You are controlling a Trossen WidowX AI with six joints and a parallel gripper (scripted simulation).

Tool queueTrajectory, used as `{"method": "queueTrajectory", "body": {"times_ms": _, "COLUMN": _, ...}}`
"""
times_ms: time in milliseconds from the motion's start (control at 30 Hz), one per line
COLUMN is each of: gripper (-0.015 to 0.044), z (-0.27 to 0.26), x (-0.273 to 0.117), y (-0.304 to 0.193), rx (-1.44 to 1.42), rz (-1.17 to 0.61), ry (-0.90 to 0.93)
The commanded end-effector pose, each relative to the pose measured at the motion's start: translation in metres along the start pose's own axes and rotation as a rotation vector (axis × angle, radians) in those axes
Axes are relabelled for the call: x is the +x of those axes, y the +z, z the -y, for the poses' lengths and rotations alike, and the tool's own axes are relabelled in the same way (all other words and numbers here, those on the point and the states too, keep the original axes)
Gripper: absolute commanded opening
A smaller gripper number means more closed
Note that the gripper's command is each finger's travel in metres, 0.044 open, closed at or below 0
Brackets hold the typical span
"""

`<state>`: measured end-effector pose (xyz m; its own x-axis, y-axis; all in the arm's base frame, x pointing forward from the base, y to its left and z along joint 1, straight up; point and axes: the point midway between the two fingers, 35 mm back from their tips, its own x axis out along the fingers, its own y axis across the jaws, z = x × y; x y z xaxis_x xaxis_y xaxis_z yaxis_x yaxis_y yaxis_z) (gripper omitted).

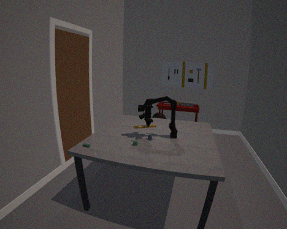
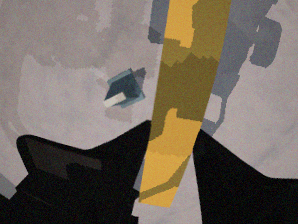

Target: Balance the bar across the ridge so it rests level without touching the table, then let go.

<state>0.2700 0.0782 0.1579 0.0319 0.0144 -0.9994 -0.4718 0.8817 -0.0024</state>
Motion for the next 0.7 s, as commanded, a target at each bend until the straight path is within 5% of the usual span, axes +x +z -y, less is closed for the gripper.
{"method": "queueTrajectory", "body": {"times_ms": 0, "gripper": 0.0000, "z": -0.012, "x": 0.002, "y": -0.006, "rx": -0.095, "rz": -0.006, "ry": -0.002}}
{"method": "queueTrajectory", "body": {"times_ms": 667, "gripper": 0.0000, "z": -0.057, "x": 0.008, "y": -0.034, "rx": -0.565, "rz": -0.008, "ry": 0.005}}
